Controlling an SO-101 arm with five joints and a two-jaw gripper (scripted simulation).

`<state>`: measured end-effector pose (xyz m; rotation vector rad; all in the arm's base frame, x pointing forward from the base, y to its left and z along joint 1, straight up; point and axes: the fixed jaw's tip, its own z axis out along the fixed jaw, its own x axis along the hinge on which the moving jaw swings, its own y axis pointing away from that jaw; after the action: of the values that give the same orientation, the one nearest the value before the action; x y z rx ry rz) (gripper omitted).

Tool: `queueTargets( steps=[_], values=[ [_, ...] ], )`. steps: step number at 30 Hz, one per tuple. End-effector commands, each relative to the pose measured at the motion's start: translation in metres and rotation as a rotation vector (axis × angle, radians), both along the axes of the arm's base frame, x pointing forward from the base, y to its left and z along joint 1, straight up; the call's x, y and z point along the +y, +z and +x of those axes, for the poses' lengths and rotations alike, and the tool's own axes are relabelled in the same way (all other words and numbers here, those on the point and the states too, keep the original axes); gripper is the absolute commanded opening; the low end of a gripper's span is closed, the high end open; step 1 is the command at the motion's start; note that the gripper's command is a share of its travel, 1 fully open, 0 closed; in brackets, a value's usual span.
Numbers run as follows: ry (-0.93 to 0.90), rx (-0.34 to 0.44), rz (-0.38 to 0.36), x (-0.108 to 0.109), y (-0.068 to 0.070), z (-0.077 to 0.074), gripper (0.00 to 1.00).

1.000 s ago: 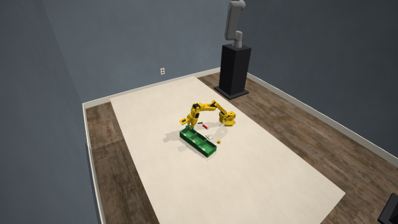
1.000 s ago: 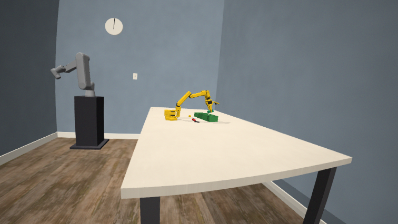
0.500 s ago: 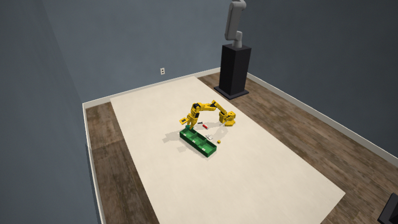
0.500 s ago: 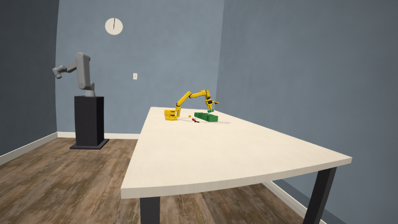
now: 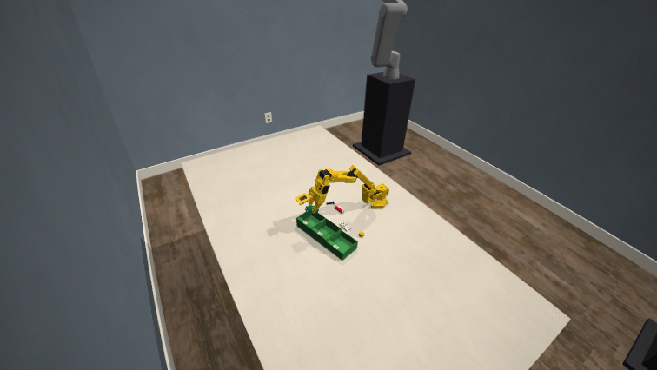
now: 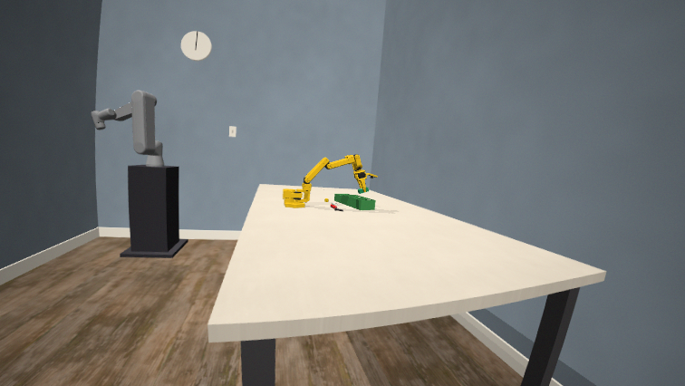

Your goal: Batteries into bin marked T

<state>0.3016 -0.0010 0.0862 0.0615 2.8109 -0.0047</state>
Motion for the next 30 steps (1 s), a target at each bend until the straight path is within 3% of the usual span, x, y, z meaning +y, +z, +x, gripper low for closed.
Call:
queueTargets(
  steps=[1, 20, 30],
  values=[
    [-0.001, -0.089, -0.004, -0.003, 0.02, 0.006, 0.0],
    [-0.003, -0.004, -0.001, -0.002, -0.002, 0.003, 0.0],
    [-0.003, 0.004, 0.0, -0.002, -0.004, 0.003, 0.0]
  ],
)
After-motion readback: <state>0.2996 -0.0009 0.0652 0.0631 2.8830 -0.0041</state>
